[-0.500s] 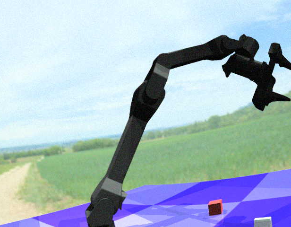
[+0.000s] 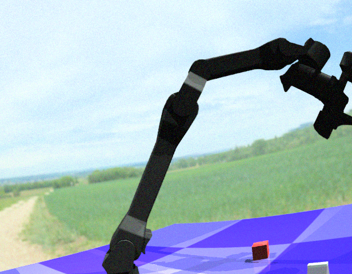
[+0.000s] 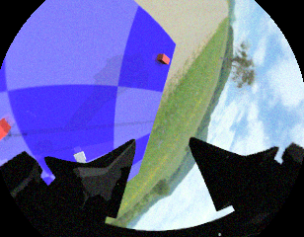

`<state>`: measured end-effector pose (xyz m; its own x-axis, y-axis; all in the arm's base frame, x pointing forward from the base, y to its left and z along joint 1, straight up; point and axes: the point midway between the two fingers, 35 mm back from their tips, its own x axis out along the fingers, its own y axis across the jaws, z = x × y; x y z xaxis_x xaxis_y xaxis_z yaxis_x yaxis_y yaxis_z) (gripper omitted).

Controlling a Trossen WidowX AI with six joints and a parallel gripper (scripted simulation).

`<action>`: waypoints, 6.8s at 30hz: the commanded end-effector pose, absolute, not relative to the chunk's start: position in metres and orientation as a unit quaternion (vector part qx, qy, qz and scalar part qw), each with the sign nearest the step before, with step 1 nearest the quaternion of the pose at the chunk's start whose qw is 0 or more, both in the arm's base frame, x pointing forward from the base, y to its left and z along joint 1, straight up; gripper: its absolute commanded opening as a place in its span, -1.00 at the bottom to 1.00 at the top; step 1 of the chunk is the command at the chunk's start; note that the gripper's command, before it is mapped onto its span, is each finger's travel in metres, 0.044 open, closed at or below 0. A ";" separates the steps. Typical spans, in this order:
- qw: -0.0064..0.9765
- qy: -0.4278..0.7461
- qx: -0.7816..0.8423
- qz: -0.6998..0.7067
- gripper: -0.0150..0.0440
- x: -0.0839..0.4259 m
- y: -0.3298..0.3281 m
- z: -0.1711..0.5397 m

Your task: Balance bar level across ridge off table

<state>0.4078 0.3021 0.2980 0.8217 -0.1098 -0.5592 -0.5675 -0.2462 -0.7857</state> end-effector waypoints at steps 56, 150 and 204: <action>0.623 0.569 -0.493 0.210 0.58 0.424 -0.056 0.177; 0.690 0.674 -0.197 0.175 0.00 0.297 -0.194 0.052; 0.688 0.671 -0.205 0.185 -0.49 0.298 -0.187 0.161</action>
<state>0.2945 -0.1912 0.1563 0.0202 -0.0177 -0.9996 -0.5109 0.8593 -0.0255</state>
